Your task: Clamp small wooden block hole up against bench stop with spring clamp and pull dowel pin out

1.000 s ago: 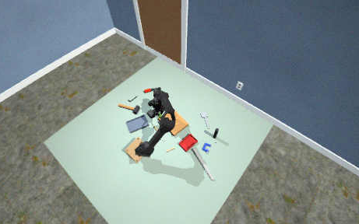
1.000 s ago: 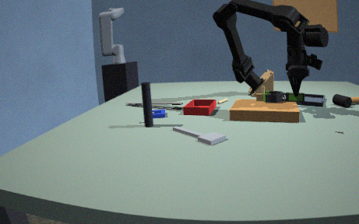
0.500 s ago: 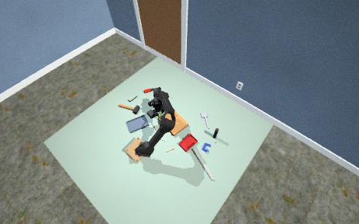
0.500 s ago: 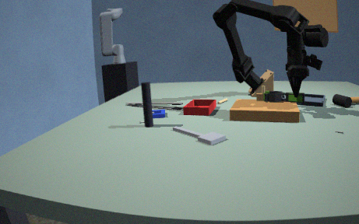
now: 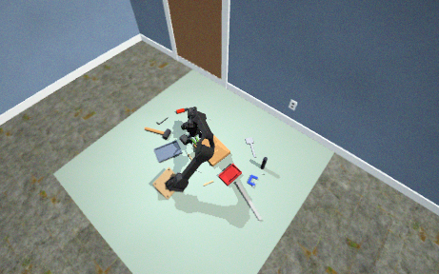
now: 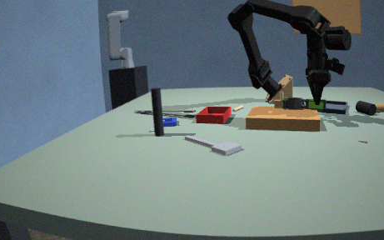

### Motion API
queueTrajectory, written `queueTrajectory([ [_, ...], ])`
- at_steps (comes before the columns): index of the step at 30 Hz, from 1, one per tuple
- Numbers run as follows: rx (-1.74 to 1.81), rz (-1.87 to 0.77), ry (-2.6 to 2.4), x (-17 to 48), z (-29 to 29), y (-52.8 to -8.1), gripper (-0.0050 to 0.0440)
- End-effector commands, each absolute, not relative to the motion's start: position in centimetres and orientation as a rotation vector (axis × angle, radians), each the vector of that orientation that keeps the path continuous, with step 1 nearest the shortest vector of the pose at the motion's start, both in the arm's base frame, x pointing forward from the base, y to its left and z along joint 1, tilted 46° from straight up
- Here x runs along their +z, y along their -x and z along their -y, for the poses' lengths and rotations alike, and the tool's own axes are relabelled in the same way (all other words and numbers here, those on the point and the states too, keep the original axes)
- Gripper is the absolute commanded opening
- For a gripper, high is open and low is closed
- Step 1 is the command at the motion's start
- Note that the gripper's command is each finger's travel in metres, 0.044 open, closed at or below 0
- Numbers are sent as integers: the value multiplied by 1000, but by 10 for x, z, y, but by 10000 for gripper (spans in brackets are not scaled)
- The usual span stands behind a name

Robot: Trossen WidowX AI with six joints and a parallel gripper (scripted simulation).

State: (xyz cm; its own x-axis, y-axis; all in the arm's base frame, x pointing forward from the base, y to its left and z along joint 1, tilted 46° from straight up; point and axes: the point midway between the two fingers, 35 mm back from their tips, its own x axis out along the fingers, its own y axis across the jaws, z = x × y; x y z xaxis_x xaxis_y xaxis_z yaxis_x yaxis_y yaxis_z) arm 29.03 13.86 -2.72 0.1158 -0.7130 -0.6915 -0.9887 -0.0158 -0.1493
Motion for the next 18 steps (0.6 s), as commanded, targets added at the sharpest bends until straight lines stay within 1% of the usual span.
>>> queueTrajectory([
  [1, 579, -1657, 1784, -27, -139, -290, 360],
  [3, 579, -1657, 1784, -27, -139, -290, 380],
  [5, 579, -1657, 1784, -27, -139, -290, 380],
  [8, 579, -1657, 1784, -27, -139, -290, 405],
  [11, 579, -1657, 1784, -27, -139, -290, 405],
  [15, 579, -1657, 1784, -27, -139, -290, 440],
  [18, 580, -1657, 1784, -27, -139, -290, 440],
])
